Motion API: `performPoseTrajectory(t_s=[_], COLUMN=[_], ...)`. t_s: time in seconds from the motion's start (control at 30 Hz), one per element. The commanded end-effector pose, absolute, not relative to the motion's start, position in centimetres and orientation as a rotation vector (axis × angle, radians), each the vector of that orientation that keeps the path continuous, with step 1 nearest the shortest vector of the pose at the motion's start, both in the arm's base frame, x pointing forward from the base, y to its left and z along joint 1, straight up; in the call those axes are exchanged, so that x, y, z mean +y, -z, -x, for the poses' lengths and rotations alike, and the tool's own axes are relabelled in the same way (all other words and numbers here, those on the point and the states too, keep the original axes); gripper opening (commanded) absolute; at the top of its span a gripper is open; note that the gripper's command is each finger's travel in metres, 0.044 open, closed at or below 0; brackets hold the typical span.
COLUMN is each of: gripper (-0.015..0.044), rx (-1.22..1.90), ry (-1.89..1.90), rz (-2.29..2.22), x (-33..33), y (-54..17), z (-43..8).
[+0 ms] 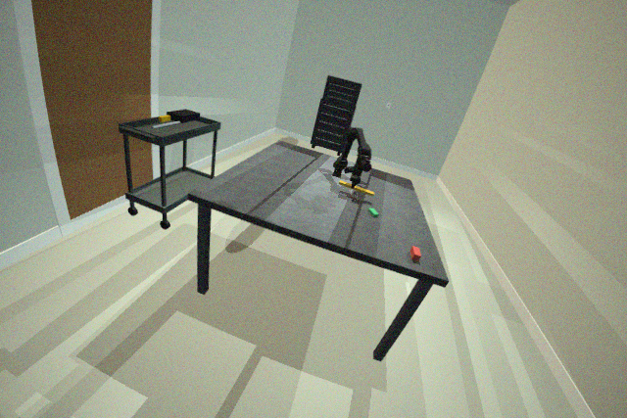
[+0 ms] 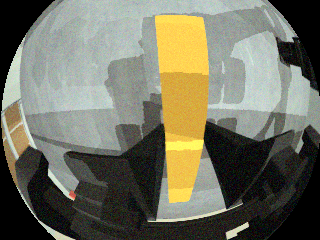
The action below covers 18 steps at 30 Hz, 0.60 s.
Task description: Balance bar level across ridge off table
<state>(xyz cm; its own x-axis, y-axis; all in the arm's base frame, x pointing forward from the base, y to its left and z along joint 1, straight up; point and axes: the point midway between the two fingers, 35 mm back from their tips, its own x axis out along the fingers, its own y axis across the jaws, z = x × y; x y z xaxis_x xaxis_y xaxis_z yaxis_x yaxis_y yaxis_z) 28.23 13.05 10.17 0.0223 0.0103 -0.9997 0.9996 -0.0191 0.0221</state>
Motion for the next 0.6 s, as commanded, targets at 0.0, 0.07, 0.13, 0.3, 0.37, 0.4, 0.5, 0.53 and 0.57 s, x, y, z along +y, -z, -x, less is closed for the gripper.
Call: performPoseTrajectory(t_s=[0.0, 0.07, 0.13, 0.3, 0.37, 0.4, 0.5, 0.53, 0.57], gripper=[0.0000, 0.0000, 0.0000, 0.0000, 0.0000, 0.0000, 0.0000, 0.0000, 0.0000], rx=[1.189, 1.189, 1.189, 1.189, 1.189, 1.189, 1.189, 1.189, 1.189], ry=[1.200, 1.200, 1.200, 1.200, 1.200, 1.200, 1.200, 1.200, 1.200], rz=[-1.245, -1.245, -1.245, -1.245, -1.245, -1.245, -1.245, -1.245, -1.245], x=[13.09, 13.09, 13.09, 13.09, 13.09, 13.09, 13.09, 13.09, 13.09], y=[-10.14, -10.12, -10.11, -10.07, -10.04, -10.04, -10.01, -10.01, -10.00], z=[-28.30, -28.30, -28.29, -28.30, -28.30, -28.30, -28.30, -28.30, -28.30])
